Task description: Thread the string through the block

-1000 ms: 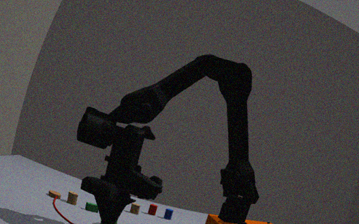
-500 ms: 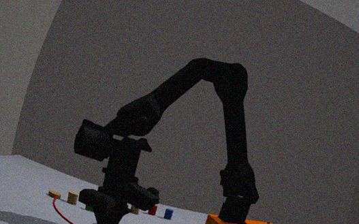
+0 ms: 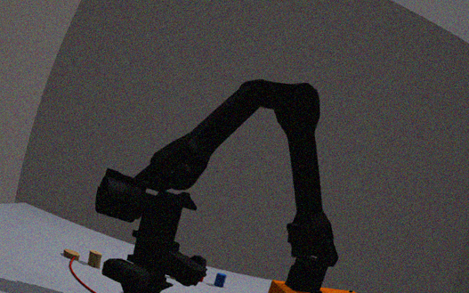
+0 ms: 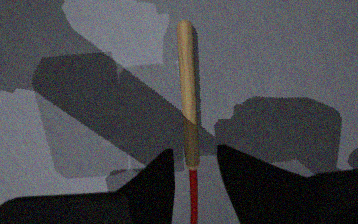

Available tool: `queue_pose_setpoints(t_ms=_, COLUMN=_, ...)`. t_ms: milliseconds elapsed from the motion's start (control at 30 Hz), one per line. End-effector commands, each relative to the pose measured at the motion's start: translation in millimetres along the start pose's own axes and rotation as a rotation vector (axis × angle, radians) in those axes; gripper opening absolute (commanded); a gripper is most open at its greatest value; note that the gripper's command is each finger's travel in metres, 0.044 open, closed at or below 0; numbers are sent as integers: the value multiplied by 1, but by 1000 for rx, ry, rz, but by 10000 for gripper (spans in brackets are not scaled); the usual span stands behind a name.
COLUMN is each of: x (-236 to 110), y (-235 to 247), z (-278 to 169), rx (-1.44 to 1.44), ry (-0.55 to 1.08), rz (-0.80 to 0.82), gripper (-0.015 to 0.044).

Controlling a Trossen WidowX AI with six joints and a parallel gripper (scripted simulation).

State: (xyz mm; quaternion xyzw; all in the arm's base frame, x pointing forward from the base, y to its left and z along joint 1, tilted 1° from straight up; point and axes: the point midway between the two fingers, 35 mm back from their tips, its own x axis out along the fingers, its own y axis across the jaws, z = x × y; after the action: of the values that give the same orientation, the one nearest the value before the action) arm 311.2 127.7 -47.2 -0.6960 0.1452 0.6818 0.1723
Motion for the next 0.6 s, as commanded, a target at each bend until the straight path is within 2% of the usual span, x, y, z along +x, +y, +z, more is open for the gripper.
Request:
queue_pose_setpoints(t_ms=0, x=2, y=2, z=1, rx=-3, ry=1, rz=6, gripper=124)
queue_pose_setpoints(t_ms=100, x=2, y=2, z=1, rx=-3, ry=1, rz=6, gripper=124)
queue_pose_setpoints(t_ms=267, x=1, y=0, z=0, rx=0, ry=-1, rz=1, gripper=0)
queue_pose_setpoints(t_ms=567, x=0, y=0, z=0, rx=0, ry=-1, rz=1, gripper=0)
